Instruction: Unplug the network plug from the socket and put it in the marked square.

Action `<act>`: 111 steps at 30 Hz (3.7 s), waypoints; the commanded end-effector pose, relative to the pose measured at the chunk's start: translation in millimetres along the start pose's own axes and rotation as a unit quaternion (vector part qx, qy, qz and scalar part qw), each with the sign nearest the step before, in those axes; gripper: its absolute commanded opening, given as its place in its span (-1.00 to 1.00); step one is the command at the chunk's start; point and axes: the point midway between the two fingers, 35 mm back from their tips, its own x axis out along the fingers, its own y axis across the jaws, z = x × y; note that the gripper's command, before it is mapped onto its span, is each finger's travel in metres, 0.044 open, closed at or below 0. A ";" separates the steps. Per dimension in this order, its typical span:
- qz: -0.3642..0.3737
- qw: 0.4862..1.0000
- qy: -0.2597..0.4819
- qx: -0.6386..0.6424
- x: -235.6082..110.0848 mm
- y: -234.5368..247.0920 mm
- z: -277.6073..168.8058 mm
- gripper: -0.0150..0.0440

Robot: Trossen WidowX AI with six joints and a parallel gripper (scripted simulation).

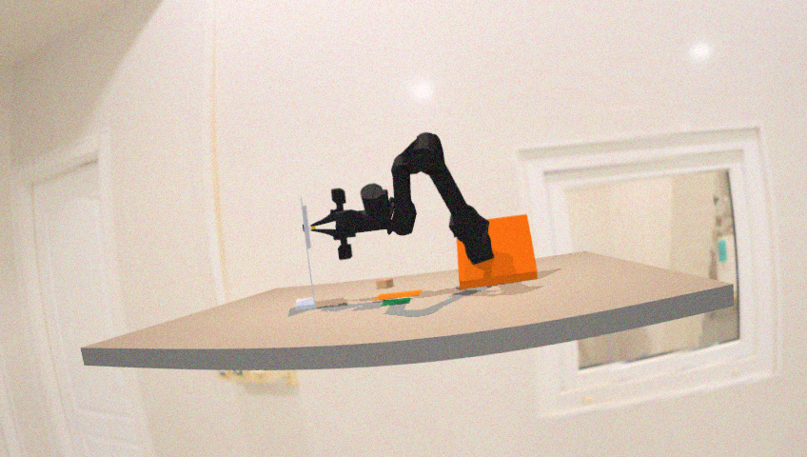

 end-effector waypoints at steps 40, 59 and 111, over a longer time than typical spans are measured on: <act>0.001 1.000 0.001 -0.002 -28.2 0.6 -7.9 -0.49; 0.004 1.000 0.005 -0.002 -40.4 0.4 -11.5 -0.49; 0.004 1.000 0.005 -0.002 -76.4 -47.9 -22.8 -0.49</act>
